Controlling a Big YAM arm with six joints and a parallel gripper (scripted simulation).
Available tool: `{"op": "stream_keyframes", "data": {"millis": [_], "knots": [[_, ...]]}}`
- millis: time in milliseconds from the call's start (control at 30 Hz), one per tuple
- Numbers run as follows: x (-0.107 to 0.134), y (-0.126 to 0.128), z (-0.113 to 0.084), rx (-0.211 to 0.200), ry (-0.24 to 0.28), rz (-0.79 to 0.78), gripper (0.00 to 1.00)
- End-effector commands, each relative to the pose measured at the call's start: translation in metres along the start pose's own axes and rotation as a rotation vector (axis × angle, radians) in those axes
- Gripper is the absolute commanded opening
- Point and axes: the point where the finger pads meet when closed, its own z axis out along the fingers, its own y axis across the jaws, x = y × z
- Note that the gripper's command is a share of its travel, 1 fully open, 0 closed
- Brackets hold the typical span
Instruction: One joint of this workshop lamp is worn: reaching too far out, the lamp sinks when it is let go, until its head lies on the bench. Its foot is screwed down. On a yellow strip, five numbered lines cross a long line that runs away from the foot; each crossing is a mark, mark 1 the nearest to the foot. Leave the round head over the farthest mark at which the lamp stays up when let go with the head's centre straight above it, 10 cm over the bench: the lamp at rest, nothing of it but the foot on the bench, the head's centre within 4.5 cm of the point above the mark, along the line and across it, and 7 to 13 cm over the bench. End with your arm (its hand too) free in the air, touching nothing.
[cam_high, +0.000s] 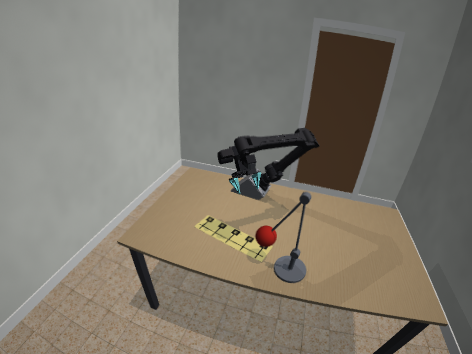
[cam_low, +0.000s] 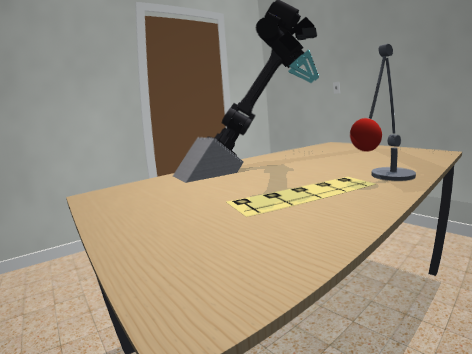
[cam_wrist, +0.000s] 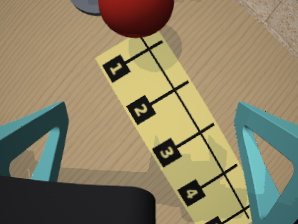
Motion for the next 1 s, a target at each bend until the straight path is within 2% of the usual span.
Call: {"op": "stream_keyframes", "data": {"millis": [0,433,967], "knots": [[-0.049,-0.002,0.022,-0.007,-0.008,-0.021,1.00],[-0.003,0.000,-0.003,-0.089,-0.044,-0.116,1.00],[-0.014,-0.001,0.003,-0.045,-0.024,-0.065,1.00]]}}
